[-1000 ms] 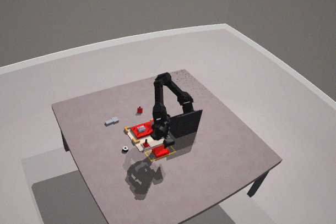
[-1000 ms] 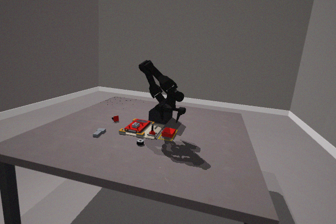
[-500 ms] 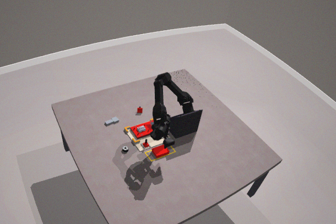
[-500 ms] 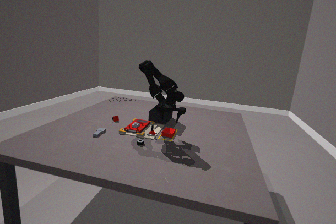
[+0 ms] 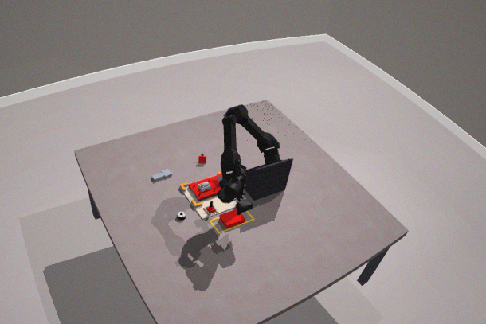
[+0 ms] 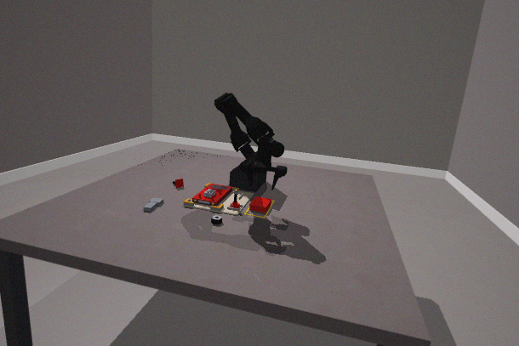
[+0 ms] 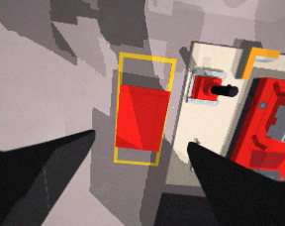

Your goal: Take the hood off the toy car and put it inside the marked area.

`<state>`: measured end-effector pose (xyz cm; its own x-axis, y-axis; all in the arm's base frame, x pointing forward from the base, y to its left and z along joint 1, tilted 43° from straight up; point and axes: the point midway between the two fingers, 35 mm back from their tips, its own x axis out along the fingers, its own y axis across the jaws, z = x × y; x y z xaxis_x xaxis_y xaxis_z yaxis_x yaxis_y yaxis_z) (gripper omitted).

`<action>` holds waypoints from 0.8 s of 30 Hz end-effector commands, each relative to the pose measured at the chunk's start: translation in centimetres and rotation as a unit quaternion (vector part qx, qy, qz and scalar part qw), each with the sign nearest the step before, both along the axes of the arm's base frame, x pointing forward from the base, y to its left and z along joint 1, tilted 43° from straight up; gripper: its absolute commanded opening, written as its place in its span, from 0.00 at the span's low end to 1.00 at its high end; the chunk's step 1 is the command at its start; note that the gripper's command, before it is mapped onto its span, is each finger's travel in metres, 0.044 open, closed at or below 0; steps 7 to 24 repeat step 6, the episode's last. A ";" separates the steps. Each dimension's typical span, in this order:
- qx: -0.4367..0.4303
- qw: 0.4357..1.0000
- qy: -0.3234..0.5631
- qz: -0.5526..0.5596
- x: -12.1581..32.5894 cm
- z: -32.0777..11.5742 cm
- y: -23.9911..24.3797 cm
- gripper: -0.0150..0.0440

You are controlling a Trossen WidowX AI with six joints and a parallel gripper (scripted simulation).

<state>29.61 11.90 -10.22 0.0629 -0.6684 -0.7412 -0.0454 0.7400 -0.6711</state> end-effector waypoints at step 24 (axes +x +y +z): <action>0.001 1.000 0.001 -0.002 -0.1 0.0 0.0 1.00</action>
